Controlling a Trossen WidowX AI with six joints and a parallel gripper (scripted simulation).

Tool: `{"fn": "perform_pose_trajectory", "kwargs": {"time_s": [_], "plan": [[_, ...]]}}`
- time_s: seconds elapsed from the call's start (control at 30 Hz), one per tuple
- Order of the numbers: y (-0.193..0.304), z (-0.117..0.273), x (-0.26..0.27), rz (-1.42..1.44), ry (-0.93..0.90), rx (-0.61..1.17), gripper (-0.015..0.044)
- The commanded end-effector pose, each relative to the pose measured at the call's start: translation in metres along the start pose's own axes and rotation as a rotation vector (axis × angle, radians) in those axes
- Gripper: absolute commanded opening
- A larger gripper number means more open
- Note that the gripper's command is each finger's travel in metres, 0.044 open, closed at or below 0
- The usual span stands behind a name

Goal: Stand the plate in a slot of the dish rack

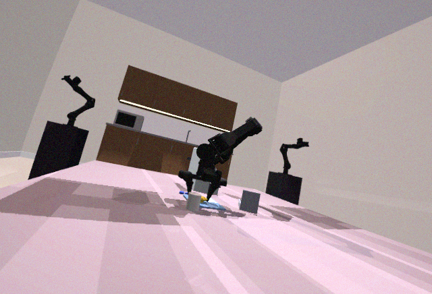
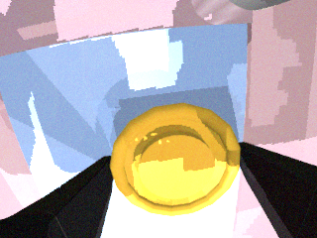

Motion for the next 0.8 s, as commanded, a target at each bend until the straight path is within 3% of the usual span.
{"fn": "perform_pose_trajectory", "kwargs": {"time_s": [0.0, 0.2, 0.57, 0.77], "plan": [[0.000, 0.000, 0.000, -0.004, -0.003, -0.003, 0.0323], [0.000, 0.000, 0.000, -0.004, -0.003, -0.003, 0.0283], [-0.008, 0.058, -0.008, -0.002, 0.011, -0.017, 0.0000], [-0.010, 0.097, -0.010, -0.004, 0.013, -0.012, 0.0000]]}}
Point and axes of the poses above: the point midway between the two fingers, 35 mm back from their tips, its own z axis back along the fingers, its own x axis across the jaws, y = z × x, the point moved 6 cm from there along z, back along the fingers, and after that the axes turned 3 degrees about z, right-handed, at the moved point
